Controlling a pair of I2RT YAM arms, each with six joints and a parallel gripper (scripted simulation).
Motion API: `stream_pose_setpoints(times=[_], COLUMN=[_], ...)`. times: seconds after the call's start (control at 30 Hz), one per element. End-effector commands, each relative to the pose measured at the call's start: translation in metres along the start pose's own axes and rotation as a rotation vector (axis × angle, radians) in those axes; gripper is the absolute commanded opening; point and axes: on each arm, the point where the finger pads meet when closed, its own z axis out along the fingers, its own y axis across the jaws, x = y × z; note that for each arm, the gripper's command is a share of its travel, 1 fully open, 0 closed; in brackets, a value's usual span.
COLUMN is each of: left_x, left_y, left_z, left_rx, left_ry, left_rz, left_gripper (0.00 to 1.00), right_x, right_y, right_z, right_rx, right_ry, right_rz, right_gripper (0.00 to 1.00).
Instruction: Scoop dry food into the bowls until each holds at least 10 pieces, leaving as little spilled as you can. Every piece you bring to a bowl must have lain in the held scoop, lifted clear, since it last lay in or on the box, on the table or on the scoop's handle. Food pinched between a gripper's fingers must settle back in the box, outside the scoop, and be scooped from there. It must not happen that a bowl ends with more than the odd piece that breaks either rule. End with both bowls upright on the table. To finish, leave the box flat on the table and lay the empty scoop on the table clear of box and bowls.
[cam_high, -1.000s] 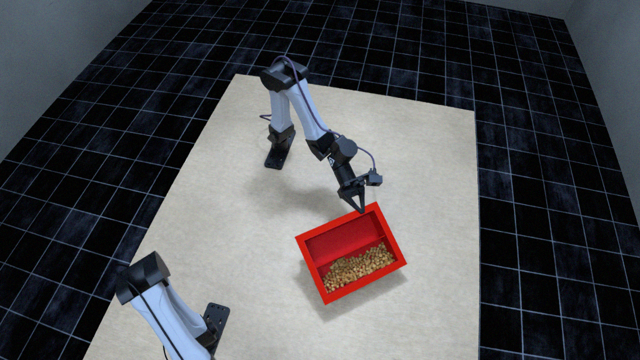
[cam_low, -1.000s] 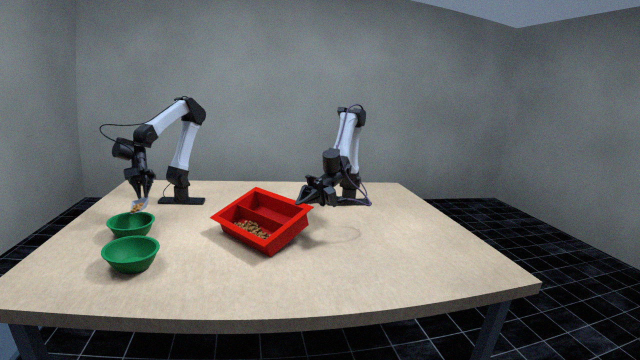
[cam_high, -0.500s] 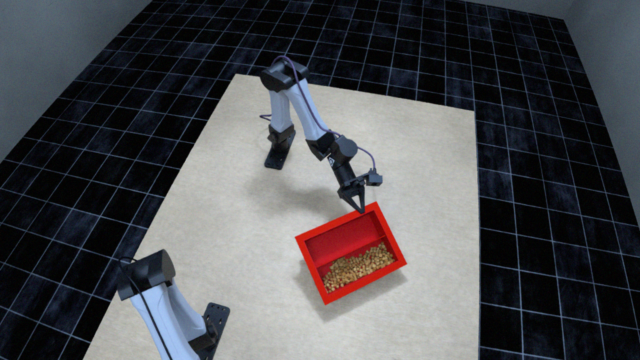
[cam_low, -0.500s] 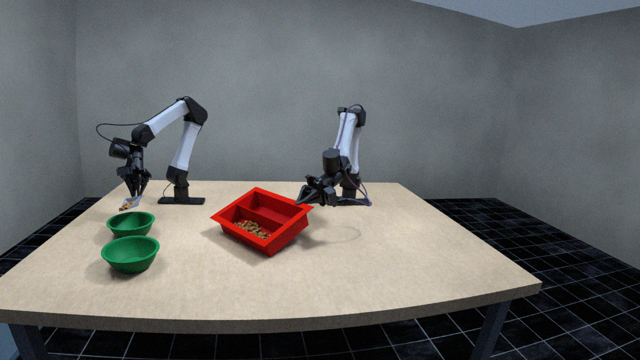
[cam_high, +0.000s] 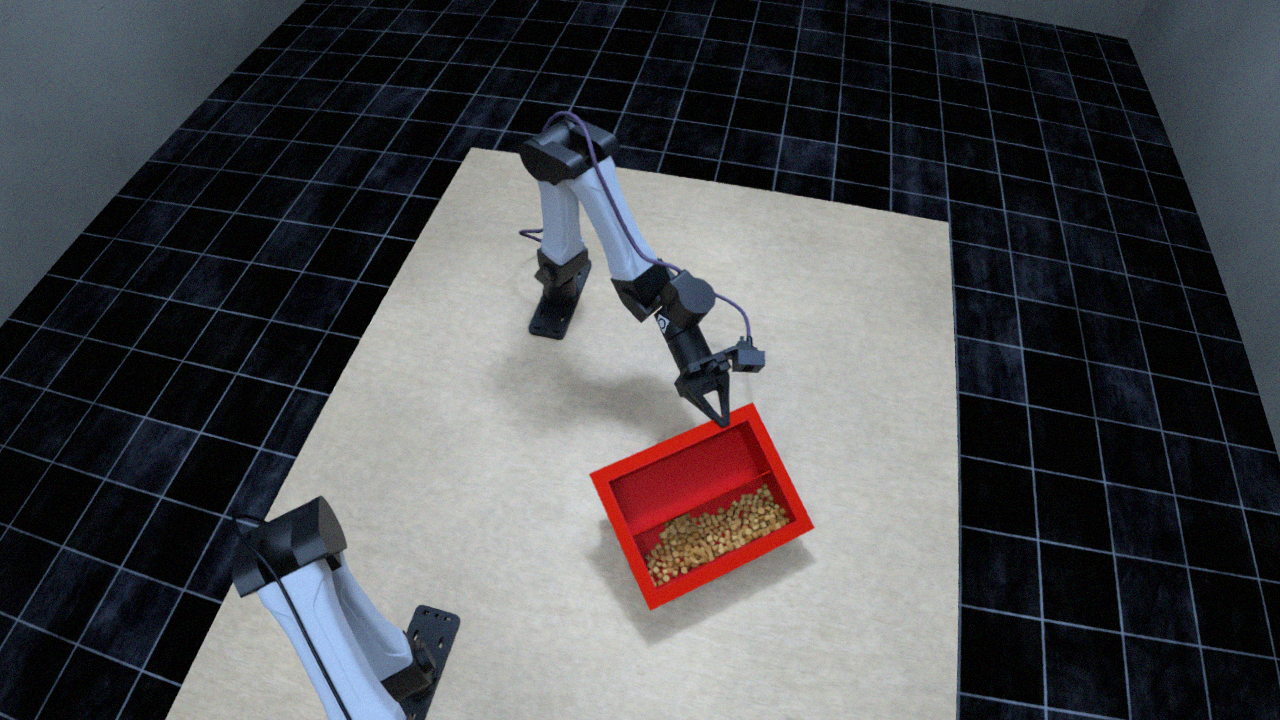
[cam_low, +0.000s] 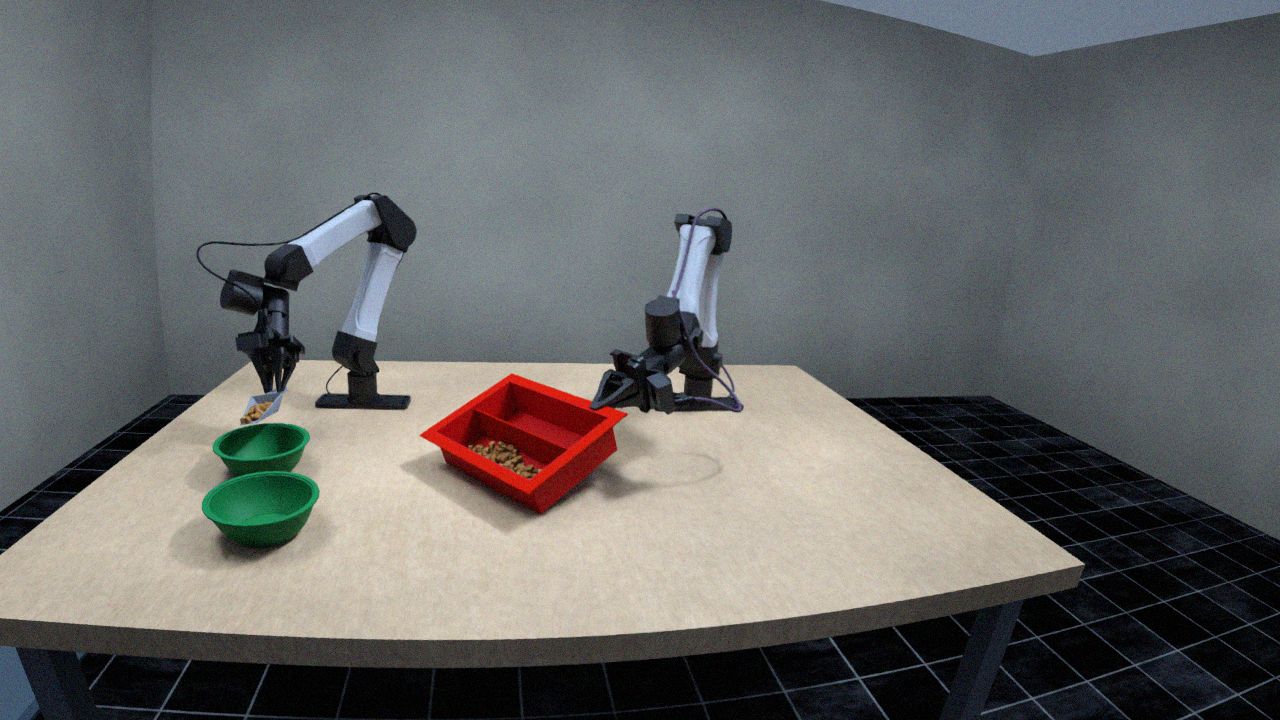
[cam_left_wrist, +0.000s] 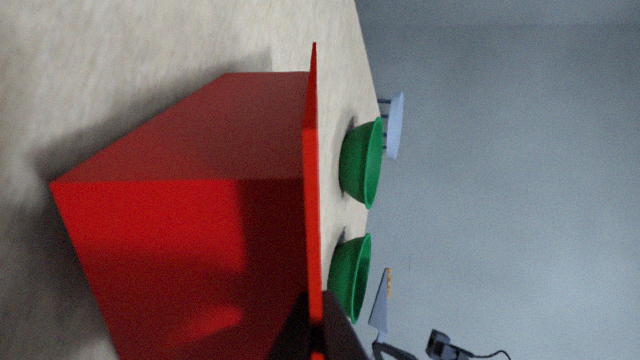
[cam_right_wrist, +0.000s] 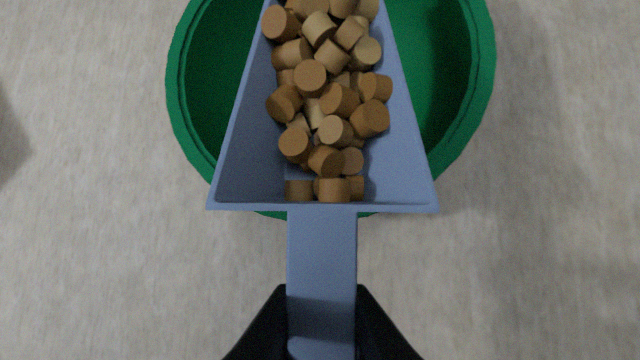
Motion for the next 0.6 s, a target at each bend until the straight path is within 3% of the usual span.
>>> stream_pose_setpoints(times=[0.0, 0.57], left_x=[0.0025, 0.0025], left_y=[-0.0477, -0.0477], left_z=[-0.0034, -0.0034], left_rx=[0.12, 0.12], left_ry=[0.015, 0.015], left_rz=[0.059, 0.059], left_gripper=[0.0, 0.0], right_x=[-0.015, -0.0193], right_y=[-0.0034, -0.0014], right_z=[-0.0102, -0.0142], right_rx=[0.042, 0.091], right_ry=[-0.021, 0.027], right_rz=[-0.028, -0.052], right_gripper=[0.0, 0.0])
